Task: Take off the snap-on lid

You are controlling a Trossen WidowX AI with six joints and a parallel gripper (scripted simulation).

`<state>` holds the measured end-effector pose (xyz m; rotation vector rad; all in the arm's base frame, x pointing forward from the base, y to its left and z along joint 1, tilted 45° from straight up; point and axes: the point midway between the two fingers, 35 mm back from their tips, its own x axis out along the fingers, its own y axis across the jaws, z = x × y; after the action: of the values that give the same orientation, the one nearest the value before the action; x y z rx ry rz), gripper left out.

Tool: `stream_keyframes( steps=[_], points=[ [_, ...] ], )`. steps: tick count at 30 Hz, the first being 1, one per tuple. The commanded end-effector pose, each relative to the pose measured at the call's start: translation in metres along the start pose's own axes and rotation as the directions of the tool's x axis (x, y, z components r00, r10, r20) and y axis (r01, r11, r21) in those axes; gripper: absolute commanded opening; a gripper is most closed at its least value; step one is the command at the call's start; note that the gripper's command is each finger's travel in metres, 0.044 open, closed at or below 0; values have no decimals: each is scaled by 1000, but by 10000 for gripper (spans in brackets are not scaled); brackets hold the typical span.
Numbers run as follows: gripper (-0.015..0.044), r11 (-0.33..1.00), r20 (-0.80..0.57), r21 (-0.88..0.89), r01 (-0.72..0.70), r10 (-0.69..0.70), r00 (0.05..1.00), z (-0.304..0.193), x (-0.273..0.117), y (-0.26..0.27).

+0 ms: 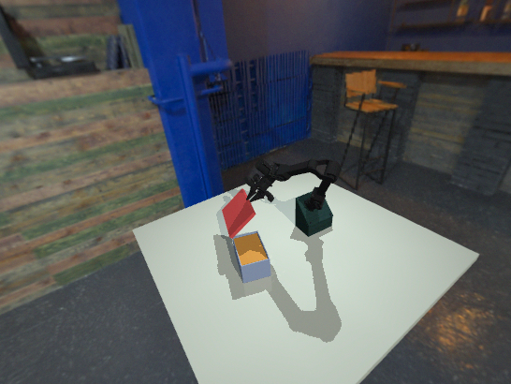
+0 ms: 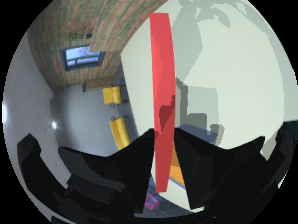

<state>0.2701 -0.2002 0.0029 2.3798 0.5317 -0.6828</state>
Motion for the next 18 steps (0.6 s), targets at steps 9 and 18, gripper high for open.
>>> stream_keyframes(
  steps=[9, 18],
  points=[
    [0, 1000, 0, -10, -12, 12, 1000, 25, -4, 3],
    [0, 1000, 1, -11, -12, 12, 1000, 43, -5, 2]
  ],
)
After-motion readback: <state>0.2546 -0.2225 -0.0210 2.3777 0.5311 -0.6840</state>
